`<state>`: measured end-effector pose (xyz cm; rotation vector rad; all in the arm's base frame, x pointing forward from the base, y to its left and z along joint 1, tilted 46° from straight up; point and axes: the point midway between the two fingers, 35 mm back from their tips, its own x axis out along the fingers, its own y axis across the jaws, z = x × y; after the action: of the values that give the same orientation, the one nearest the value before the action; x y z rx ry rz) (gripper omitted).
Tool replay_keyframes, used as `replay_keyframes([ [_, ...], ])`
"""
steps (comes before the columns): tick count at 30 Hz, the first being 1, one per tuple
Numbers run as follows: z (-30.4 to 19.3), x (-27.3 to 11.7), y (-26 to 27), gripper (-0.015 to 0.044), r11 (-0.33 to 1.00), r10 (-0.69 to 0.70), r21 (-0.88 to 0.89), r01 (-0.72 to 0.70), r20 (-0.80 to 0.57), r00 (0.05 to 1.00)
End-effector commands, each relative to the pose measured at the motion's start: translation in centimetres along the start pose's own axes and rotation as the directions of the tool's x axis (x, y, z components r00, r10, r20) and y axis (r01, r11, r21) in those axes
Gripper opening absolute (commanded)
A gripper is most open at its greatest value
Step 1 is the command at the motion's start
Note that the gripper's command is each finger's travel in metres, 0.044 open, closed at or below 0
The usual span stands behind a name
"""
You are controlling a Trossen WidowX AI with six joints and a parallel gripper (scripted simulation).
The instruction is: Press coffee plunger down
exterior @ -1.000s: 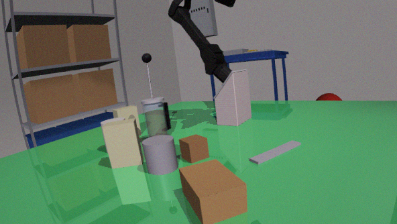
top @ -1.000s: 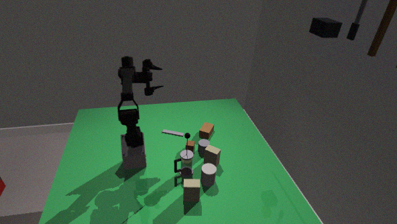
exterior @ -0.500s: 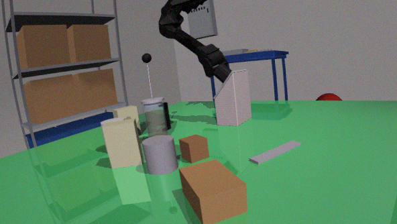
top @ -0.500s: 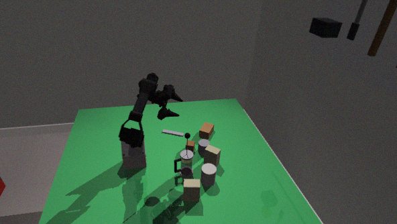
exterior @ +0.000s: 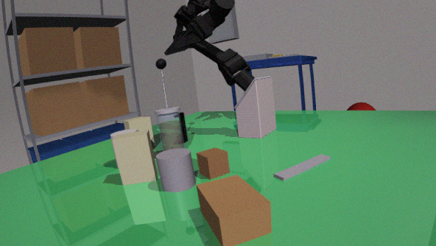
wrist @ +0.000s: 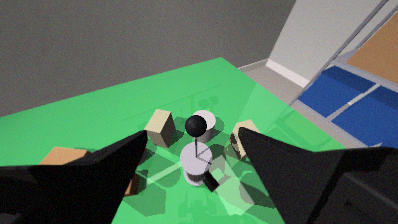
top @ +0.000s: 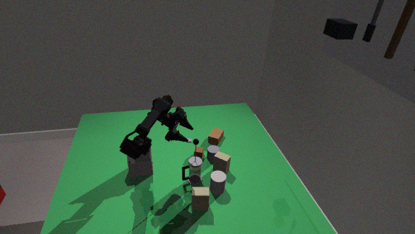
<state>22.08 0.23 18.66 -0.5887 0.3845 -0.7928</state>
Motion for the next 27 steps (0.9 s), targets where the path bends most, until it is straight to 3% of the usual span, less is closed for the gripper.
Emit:
replay_keyframes([
  [1,-1.1,0.6,-0.3,0.044,0.999,-0.03,-0.023,0.03,0.022,0.999],
  [27,-2.7,2.9,0.7,0.044,0.999,-0.047,0.002,0.047,-0.079,0.996],
])
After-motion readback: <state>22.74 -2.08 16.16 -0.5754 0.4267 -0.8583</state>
